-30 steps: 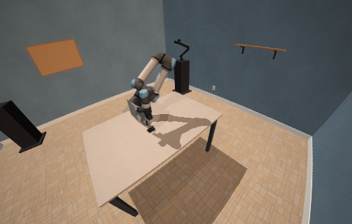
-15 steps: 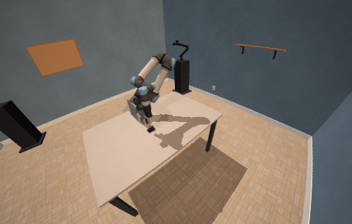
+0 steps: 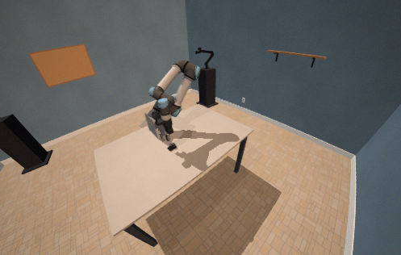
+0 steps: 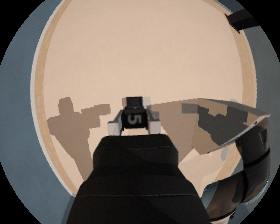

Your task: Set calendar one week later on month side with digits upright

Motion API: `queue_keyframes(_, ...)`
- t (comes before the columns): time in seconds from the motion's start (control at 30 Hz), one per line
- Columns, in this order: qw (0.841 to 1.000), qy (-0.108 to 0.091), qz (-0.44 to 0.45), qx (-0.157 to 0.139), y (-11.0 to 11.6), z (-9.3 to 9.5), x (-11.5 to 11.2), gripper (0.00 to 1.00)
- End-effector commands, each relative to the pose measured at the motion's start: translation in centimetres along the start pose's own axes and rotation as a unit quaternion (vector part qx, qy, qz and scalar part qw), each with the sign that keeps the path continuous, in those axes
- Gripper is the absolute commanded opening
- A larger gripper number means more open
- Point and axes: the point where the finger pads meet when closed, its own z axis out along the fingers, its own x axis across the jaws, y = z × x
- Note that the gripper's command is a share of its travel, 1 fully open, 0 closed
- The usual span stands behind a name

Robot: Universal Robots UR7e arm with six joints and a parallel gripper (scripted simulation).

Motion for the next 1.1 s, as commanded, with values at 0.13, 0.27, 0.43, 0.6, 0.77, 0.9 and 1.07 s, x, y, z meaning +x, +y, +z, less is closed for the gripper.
queue_keyframes(0.13,1.000,0.000,0.025,0.000,-0.1,0.0,0.1,0.57)
queue_keyframes(0.27,0.999,0.000,0.036,0.000,-0.1,0.0,0.1,0.57)
queue_keyframes(0.43,0.997,0.000,0.071,0.000,-0.2,0.0,0.3,0.57)
queue_keyframes(0.6,0.993,0.000,0.119,0.000,-0.3,-0.1,0.5,0.57)
queue_keyframes(0.77,0.986,0.000,0.167,0.000,-0.4,-0.1,0.8,0.57)
queue_keyframes(0.9,0.978,0.000,0.209,0.000,-0.5,-0.1,0.9,0.57)
queue_keyframes(1.07,0.958,-0.001,0.286,0.000,-0.5,-0.1,1.3,0.57)
